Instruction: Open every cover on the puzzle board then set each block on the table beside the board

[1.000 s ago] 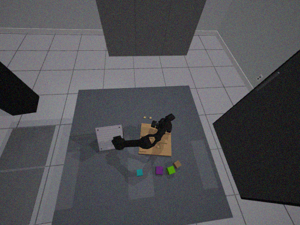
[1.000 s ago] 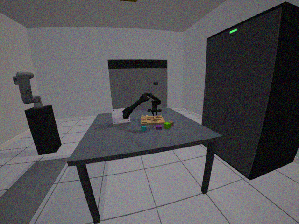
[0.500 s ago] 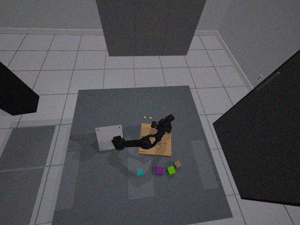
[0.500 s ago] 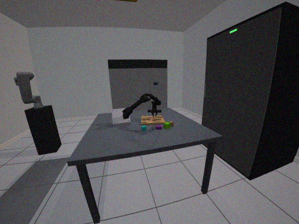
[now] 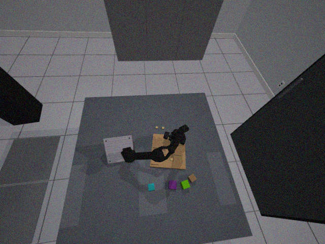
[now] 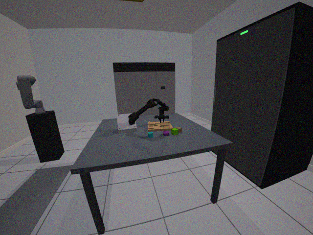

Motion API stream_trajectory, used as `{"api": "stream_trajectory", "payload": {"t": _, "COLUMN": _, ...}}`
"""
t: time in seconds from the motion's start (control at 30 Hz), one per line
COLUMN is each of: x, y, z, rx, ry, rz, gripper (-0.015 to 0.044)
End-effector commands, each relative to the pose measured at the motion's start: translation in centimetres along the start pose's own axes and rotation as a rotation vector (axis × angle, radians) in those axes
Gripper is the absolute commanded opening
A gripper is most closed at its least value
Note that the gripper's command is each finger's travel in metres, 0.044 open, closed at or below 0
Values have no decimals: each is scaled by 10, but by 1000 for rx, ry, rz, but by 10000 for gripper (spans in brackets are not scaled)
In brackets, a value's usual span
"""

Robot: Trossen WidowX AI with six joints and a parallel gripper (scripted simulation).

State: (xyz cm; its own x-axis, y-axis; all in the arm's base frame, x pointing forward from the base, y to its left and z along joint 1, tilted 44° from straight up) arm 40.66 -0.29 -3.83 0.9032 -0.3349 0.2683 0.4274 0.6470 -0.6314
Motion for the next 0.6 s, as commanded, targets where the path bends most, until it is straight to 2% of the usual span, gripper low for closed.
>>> {"api": "stream_trajectory", "payload": {"t": 0.0, "x": 0, "y": 0, "z": 0, "rx": 0, "ry": 0, "rz": -1, "gripper": 104}}
{"api": "stream_trajectory", "payload": {"t": 0.13, "x": 0, "y": 0, "z": 0, "rx": 0, "ry": 0, "rz": -1, "gripper": 80}}
{"api": "stream_trajectory", "payload": {"t": 0.57, "x": 0, "y": 0, "z": 11, "rx": 0, "ry": 0, "rz": 0, "gripper": 80}}
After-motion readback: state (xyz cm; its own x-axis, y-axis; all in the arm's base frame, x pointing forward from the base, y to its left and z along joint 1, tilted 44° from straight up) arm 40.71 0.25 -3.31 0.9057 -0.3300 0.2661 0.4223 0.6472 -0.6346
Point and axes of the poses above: the point midway between the two fingers, 35 mm back from their tips, its own z axis back along the fingers, its own x axis across the jaws, y = z × x, the point moved 3 cm from there along z, back along the fingers, and after that the axes turned 7 degrees about z, right-handed, at the moved point
